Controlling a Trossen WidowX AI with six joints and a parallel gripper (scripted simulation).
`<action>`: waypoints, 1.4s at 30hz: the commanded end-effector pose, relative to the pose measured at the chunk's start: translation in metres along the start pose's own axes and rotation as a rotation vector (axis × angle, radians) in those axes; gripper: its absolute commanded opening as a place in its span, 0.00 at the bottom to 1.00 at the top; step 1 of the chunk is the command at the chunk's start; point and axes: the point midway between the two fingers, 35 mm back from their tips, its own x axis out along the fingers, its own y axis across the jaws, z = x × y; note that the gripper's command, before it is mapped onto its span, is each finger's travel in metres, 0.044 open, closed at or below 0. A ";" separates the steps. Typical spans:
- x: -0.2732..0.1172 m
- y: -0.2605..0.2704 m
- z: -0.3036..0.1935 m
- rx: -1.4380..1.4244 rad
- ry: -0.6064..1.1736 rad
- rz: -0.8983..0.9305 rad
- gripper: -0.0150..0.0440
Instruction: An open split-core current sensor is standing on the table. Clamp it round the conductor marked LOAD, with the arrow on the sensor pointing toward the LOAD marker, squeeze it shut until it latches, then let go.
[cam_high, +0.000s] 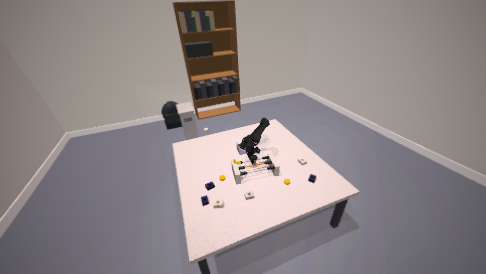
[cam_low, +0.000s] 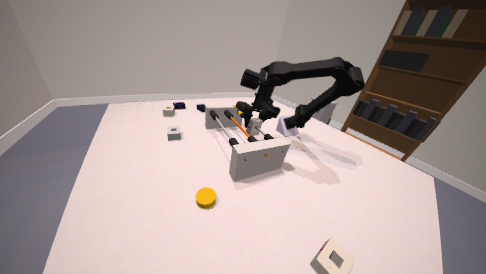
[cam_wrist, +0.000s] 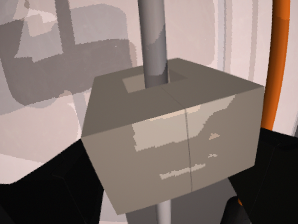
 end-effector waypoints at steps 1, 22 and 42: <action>0.000 0.000 0.000 -0.001 0.001 0.018 0.25; 0.001 0.000 0.000 0.000 -0.001 0.048 0.52; 0.001 0.000 0.000 0.000 -0.001 0.048 0.72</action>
